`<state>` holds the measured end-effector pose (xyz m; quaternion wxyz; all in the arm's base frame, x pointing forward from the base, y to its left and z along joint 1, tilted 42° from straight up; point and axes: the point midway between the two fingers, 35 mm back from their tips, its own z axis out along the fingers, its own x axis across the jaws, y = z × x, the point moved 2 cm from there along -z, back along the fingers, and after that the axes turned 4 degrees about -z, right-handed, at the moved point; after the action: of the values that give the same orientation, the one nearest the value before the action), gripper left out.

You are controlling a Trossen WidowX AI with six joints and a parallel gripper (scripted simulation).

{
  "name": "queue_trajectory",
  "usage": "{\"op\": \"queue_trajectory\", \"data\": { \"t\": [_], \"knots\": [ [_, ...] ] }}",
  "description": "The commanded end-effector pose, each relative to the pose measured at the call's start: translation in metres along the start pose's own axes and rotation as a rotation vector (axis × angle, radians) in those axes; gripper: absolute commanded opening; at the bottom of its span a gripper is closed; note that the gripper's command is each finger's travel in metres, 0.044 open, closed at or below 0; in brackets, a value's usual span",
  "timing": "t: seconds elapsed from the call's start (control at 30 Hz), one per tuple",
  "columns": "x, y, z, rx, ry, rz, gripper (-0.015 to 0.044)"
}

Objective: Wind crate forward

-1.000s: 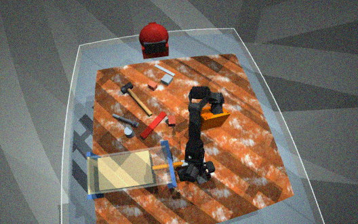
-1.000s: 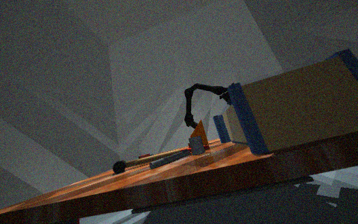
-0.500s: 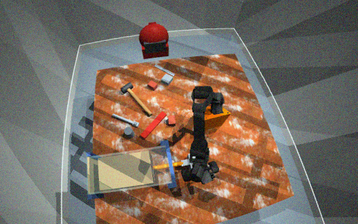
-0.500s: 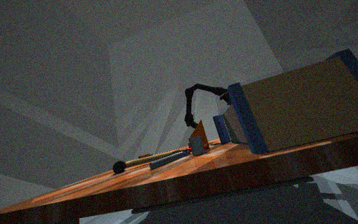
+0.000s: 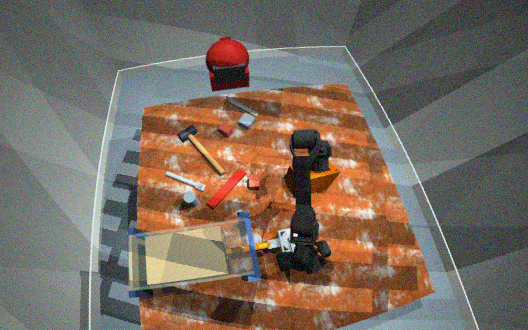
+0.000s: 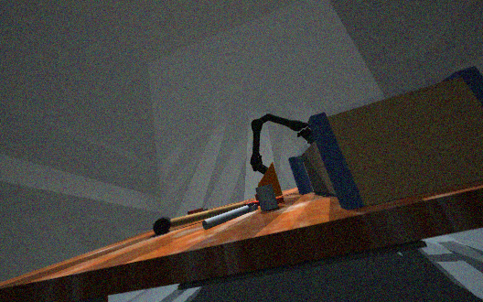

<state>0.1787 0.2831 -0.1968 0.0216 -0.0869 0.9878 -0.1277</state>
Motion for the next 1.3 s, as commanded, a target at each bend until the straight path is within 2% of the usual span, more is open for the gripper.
{"op": "queue_trajectory", "data": {
  "t": [0.0,1.27],
  "knots": [
    [0.020,-0.001,0.001,0.003,0.041,-0.017,0.0000],
    [0.072,-0.020,-0.011,0.004,0.046,-0.019,0.0000]
  ]
}}
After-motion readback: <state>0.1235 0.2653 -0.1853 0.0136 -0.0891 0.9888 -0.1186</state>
